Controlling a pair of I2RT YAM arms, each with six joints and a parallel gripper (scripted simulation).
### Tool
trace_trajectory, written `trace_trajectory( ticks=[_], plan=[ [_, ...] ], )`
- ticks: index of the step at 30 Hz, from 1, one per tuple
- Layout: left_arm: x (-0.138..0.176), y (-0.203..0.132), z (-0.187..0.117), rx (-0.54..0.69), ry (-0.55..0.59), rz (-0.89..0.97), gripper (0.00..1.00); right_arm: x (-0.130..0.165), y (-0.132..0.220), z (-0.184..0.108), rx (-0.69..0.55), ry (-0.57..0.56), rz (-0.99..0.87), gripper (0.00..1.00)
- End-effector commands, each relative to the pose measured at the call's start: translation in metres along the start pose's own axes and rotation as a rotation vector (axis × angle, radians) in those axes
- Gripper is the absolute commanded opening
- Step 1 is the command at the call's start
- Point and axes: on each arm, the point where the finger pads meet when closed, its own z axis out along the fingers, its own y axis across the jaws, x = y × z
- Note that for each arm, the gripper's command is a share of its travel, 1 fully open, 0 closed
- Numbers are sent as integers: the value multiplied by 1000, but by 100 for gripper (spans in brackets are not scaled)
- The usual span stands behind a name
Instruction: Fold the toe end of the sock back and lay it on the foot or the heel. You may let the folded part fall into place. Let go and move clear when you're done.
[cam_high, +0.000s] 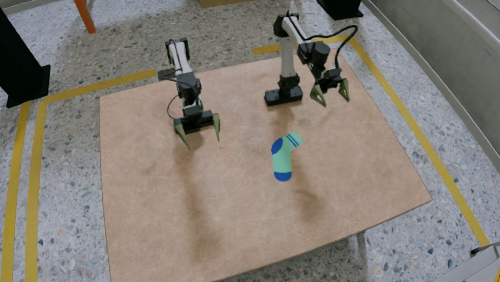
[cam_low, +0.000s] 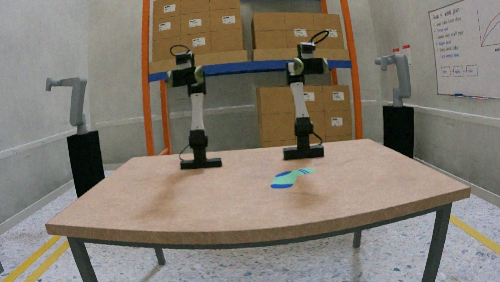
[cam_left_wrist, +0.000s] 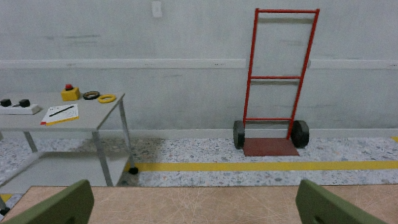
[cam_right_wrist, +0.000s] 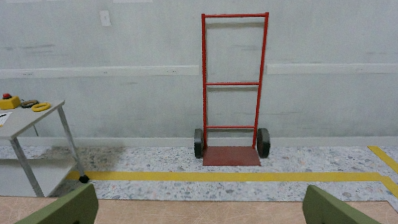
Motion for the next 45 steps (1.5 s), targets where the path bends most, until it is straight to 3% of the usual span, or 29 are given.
trace_trajectory(
  ticks=[1, 4, 6, 9, 11, 18, 20, 24, 30, 34, 35, 45],
  plan=[
    [30, -2, 5, 7, 95, -20, 33, -20, 0, -6, 3, -55, -4, 100],
    [22, -3, 5, 13, 101, -36, 33, -20, 0, -6, 3, -55, -4, 100],
    [54, -4, 8, 14, 190, -49, 33, -20, 0, -6, 3, -55, -4, 100],
    [63, -6, 10, 20, 238, -71, 33, -20, 0, -6, 3, -55, -4, 100],
    [91, -7, 11, 24, 315, -82, 33, -20, 0, -6, 3, -55, -4, 100],
    [110, -7, 13, 19, 403, -108, 33, -20, 0, -6, 3, -55, -4, 100],
    [141, -7, 9, 16, 490, -120, 33, -20, 0, -6, 3, -55, -4, 100],
    [164, -12, 7, 18, 587, -144, 33, -20, 0, -6, 3, -55, -4, 100],
    [211, -15, -6, 7, 759, -177, 33, -20, 0, -6, 3, -55, -4, 100],
    [214, -15, -6, 2, 780, -191, 33, -20, 0, -6, 3, -55, -4, 100],
    [230, -17, -15, 1, 837, -189, 33, -20, 0, -6, 3, -55, -4, 100],
    [287, -19, -50, -50, 1116, -258, 33, -20, 0, -6, 3, -55, -4, 100]
  ],
)
